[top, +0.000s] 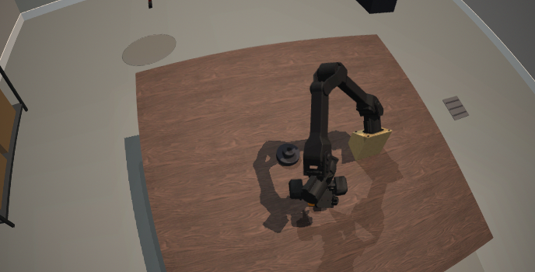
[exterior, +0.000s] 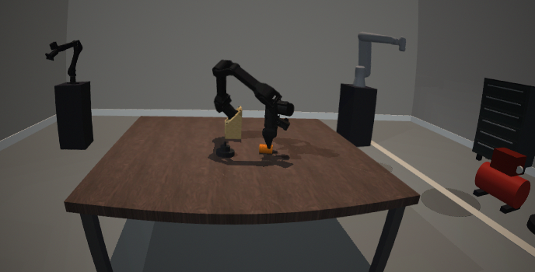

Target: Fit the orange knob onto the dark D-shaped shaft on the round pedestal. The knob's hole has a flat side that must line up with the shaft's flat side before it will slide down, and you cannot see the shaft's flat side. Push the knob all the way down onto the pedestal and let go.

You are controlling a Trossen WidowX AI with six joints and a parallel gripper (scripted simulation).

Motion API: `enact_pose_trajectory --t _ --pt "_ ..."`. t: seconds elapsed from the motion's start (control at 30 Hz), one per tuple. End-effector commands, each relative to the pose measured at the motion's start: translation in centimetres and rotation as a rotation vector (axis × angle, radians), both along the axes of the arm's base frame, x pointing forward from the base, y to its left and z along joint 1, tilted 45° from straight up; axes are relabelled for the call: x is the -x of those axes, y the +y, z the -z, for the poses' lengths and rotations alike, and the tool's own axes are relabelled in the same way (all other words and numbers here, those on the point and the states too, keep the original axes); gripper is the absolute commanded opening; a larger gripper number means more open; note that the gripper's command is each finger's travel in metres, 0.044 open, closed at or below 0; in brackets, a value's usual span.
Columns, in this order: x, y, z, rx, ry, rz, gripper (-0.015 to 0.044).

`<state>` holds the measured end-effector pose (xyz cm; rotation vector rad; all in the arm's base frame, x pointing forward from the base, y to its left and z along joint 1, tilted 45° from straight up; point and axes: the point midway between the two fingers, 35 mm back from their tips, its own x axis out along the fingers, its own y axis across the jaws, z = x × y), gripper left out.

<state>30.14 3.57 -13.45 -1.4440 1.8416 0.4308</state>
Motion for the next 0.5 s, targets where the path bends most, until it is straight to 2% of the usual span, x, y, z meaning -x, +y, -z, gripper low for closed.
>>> enact_pose_trajectory --t 0.0,0.43,0.47 --pt "0.3 -0.6 0.6 0.007 0.009 -0.004 0.0440" --pt "0.5 -1.9 1.9 0.009 0.009 -0.004 0.0440" --pt "0.5 -1.9 1.9 0.009 0.009 -0.004 0.0414"
